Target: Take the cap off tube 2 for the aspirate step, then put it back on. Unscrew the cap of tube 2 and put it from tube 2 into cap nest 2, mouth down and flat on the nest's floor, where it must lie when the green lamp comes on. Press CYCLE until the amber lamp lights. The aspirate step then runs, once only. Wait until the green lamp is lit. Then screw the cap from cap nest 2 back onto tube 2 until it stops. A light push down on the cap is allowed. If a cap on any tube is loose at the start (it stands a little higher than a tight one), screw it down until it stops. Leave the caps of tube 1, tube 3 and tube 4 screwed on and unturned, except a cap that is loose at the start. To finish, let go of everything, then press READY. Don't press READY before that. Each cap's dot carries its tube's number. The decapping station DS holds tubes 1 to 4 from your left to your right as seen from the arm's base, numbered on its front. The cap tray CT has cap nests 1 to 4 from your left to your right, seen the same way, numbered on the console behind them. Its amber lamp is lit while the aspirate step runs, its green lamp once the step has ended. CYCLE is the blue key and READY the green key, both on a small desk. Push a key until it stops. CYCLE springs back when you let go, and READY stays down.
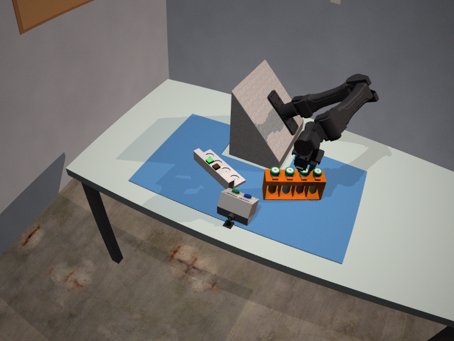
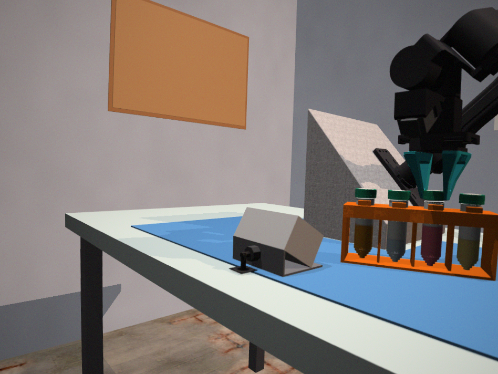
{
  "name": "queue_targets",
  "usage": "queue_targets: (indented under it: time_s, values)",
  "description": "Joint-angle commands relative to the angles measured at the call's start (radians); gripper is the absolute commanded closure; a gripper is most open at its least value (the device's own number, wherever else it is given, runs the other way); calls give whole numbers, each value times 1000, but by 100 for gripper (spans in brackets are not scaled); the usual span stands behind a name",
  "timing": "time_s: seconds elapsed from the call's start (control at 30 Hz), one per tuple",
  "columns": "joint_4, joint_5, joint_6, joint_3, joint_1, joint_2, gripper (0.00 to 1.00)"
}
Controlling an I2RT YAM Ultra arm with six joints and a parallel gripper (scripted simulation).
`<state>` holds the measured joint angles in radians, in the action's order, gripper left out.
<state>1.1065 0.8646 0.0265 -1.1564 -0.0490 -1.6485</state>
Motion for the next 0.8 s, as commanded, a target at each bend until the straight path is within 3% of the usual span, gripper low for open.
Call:
queue_targets:
  time_s: [0.0,0.3,0.53,0.57,0.77]
  values:
    - [-1,0,-146,-1,-9,5,100]
    - [-3,0,-433,0,-8,5,100]
    - [-3,0,-433,0,-8,5,100]
    - [-3,0,-433,0,-8,5,51]
    - [-3,0,-433,0,-9,5,51]
